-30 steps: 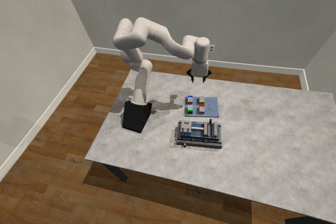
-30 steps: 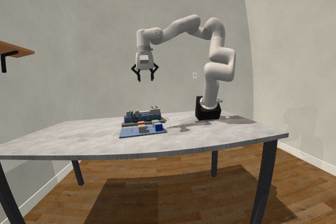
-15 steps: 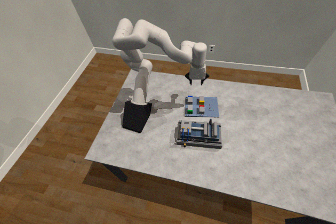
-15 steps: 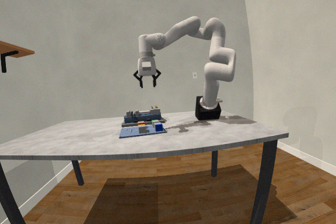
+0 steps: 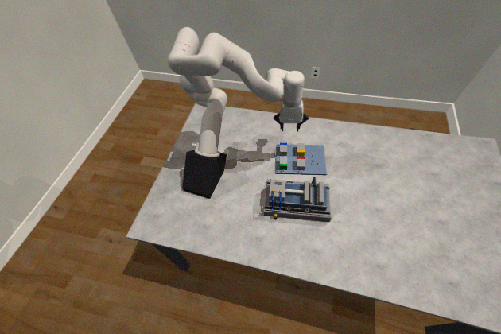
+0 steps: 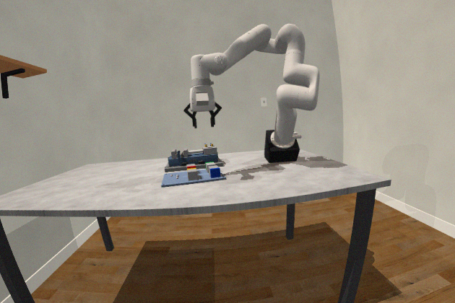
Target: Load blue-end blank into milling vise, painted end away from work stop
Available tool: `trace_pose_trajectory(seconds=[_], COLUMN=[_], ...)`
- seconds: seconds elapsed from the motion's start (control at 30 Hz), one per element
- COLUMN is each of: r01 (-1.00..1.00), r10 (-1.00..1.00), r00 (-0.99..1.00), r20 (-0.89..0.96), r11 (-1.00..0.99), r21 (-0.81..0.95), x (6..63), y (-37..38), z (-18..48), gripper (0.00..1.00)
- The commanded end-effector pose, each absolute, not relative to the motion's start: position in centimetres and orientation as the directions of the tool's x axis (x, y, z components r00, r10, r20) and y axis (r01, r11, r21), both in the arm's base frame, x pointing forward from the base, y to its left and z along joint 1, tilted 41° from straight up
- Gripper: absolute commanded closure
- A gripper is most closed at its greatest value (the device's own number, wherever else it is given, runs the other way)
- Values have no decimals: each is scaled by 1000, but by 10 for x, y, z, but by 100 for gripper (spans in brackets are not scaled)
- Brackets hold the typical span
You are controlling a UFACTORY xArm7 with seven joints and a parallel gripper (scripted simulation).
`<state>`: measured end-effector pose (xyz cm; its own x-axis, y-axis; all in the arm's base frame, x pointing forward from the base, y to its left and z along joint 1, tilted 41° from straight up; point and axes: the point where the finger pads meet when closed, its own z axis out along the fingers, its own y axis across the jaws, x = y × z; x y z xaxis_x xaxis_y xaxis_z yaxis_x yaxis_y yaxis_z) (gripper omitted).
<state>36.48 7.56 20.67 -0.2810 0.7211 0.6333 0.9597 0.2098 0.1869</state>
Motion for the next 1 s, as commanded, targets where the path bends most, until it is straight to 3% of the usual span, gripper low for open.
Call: trace_pose_trajectory(seconds=[0.0,0.97], r01=[960,960], r10=[721,722], r00=[-281,-281], r20=[633,633], r11=[210,209], r21=[188,188], x=[359,335], y=[90,152], z=[195,144], gripper=[28,28])
